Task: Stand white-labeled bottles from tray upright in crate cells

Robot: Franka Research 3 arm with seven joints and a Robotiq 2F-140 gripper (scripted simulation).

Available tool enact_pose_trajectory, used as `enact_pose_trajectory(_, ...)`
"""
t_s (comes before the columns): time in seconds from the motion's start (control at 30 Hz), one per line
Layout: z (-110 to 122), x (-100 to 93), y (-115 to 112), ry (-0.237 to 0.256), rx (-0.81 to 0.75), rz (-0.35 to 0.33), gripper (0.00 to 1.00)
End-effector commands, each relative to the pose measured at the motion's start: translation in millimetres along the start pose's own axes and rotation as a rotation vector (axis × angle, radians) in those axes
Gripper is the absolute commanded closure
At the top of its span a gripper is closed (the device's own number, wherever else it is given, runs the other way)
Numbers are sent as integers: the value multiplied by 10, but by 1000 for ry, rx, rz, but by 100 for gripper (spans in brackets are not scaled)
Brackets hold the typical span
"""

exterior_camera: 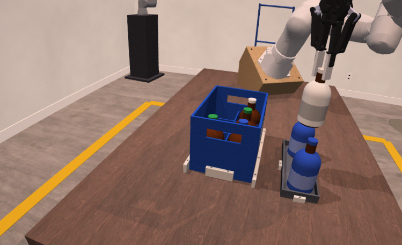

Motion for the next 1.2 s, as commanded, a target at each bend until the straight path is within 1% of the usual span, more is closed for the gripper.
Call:
enact_pose_trajectory(0.0,-8,-39,-6,0,-3,-5,100)
enact_pose_trajectory(0.67,-8,-48,-6,0,-3,-5,100)
enact_pose_trajectory(1.17,-9,-176,-5,0,-3,-5,100)
Point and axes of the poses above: the point where the finger pads meet when closed, its own x axis out along the fingers, its own z axis across the jaws, y = z × x, the point moved 7 cm from there along -x, back along the fingers, and after that the axes turned 12 degrees about -x, right-handed, at the moved point
